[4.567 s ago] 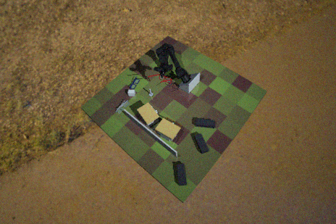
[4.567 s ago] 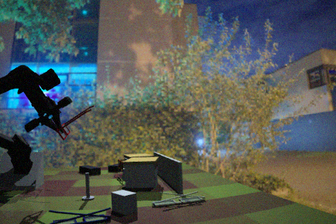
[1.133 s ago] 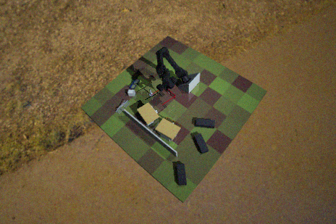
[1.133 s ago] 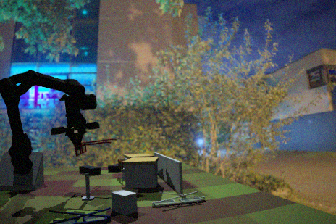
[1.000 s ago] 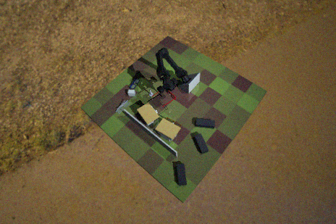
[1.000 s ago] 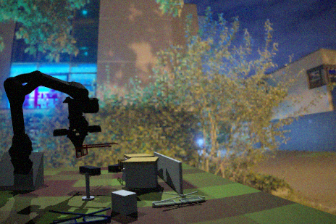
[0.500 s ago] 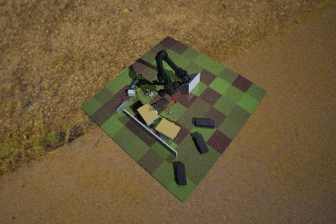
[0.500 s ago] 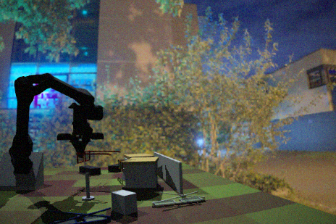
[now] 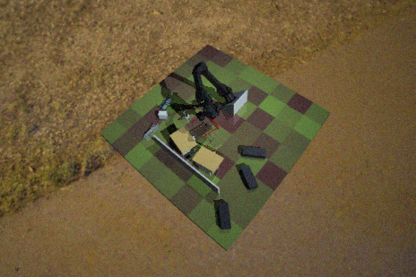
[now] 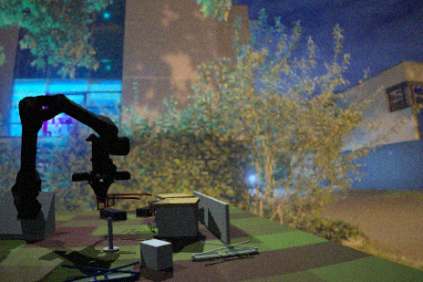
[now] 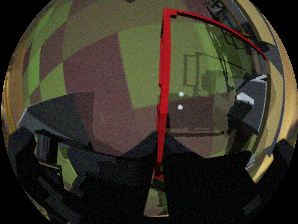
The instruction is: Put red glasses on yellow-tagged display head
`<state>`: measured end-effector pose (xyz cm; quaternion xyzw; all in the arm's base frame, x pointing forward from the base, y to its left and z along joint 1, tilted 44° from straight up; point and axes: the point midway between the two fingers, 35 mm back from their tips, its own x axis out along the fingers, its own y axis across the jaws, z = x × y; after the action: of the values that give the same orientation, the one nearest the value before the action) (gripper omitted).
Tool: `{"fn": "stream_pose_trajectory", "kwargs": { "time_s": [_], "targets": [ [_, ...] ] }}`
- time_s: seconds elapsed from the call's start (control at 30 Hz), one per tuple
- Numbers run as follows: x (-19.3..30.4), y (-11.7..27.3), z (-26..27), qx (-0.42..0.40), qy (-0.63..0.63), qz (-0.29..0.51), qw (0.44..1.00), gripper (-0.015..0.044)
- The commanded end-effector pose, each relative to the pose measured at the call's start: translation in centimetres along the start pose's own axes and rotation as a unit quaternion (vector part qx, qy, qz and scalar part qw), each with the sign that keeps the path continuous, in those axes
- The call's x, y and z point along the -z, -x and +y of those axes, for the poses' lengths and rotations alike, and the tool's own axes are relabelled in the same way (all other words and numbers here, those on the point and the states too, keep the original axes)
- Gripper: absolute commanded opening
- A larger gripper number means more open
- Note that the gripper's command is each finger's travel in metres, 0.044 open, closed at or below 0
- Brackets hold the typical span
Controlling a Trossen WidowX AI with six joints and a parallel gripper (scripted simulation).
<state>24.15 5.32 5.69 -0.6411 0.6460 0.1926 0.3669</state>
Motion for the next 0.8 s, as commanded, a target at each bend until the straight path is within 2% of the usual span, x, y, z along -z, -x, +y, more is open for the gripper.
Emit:
{"fn": "stream_pose_trajectory", "kwargs": {
  "time_s": [0.0, 0.77],
  "targets": [
    [0.0, -0.6, 0.1, 0.0, 0.004, 0.003, 1.0, 0.0],
    [-0.1, -2.7, 0.1, 0.001, 0.004, 0.003, 1.0, 0.0]
  ]
}}
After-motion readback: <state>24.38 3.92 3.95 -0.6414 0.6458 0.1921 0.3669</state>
